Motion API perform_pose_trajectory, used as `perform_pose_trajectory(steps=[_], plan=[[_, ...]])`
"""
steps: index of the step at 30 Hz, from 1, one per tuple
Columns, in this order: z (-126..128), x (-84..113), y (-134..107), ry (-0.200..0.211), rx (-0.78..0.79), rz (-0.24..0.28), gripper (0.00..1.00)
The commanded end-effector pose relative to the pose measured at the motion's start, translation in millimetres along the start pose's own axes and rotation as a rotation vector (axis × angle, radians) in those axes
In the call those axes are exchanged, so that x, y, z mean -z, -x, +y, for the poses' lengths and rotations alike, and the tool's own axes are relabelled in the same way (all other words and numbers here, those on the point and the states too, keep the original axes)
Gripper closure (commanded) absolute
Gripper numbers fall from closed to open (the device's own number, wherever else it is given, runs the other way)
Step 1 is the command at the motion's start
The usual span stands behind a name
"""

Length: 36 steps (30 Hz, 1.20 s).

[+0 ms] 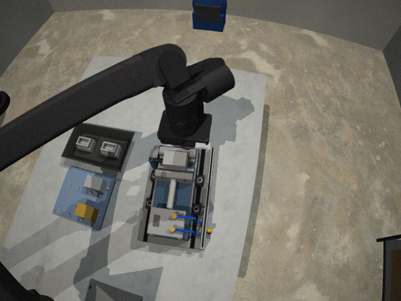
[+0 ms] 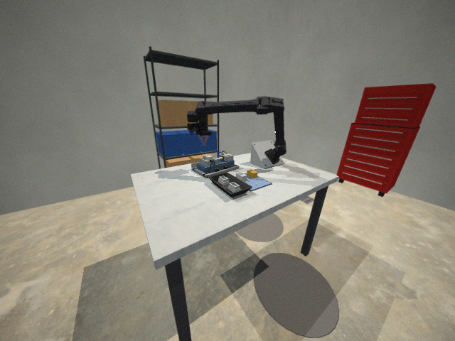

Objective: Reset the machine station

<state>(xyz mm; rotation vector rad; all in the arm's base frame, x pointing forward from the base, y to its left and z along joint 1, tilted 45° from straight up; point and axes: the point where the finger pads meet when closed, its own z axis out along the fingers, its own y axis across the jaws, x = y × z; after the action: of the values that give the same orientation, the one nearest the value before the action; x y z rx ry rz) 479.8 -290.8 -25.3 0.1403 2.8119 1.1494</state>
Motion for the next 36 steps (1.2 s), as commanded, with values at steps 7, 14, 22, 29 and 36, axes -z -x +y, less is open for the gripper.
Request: perform_pose_trajectory(steps=[7,14,22,29,36], plan=[[-5,-5.0,-1,0.011,0.036,0.016,1.00],[-5,-7.4,-3,0.013,0.031,0.018,1.00],[-5,-8.1,-4,0.014,0.026,0.018,1.00],[-5,-9.8,-5,0.014,0.024,0.020,1.00],[-4,-17.1,-2,0.011,0.029,0.021,1.00]])
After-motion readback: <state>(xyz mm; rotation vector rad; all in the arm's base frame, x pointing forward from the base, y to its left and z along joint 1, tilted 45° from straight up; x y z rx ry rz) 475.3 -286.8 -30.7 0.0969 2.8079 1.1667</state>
